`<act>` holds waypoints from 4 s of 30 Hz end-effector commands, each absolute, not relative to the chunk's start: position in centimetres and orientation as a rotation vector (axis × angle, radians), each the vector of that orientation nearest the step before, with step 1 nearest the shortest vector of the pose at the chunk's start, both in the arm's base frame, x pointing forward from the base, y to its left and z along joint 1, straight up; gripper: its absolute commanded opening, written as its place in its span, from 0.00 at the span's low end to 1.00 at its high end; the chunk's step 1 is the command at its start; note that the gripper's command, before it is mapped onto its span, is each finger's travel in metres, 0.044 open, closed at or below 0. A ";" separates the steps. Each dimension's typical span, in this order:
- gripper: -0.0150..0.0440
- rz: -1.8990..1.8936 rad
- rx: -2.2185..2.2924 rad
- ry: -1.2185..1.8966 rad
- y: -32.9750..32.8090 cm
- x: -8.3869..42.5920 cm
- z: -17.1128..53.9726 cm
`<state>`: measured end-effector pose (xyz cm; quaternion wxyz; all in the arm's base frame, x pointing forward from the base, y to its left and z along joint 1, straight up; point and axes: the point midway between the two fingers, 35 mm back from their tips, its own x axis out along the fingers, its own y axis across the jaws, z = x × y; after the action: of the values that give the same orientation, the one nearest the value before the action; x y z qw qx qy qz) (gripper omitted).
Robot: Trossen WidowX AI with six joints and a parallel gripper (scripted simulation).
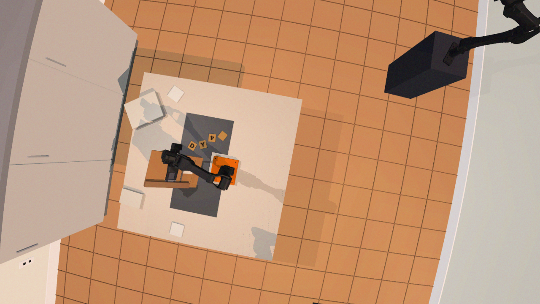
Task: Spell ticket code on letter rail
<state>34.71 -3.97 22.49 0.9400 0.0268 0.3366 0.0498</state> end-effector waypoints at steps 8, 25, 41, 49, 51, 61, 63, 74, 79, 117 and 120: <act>0.25 0.033 0.027 0.702 -9.2 32.9 21.1; 0.25 -0.055 0.003 0.716 -14.9 29.8 19.7; 0.25 -0.055 0.003 0.712 -15.1 33.4 16.7; 0.25 -0.055 0.003 0.712 -15.1 33.4 16.7; 0.25 -0.055 0.003 0.712 -15.0 33.4 16.7; 0.25 -0.054 0.004 0.712 -14.3 33.3 16.8; 0.25 -0.054 0.004 0.712 -14.2 33.3 16.8; 0.25 -0.054 0.005 0.712 -13.6 33.4 16.7; 0.25 -0.054 0.005 0.712 -13.4 33.4 16.7; 0.25 -0.053 0.007 0.712 -11.5 33.5 16.6; 0.25 -0.053 0.007 0.712 -11.3 33.6 16.6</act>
<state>33.55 -11.45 16.59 0.9367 0.0026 0.3493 -0.0236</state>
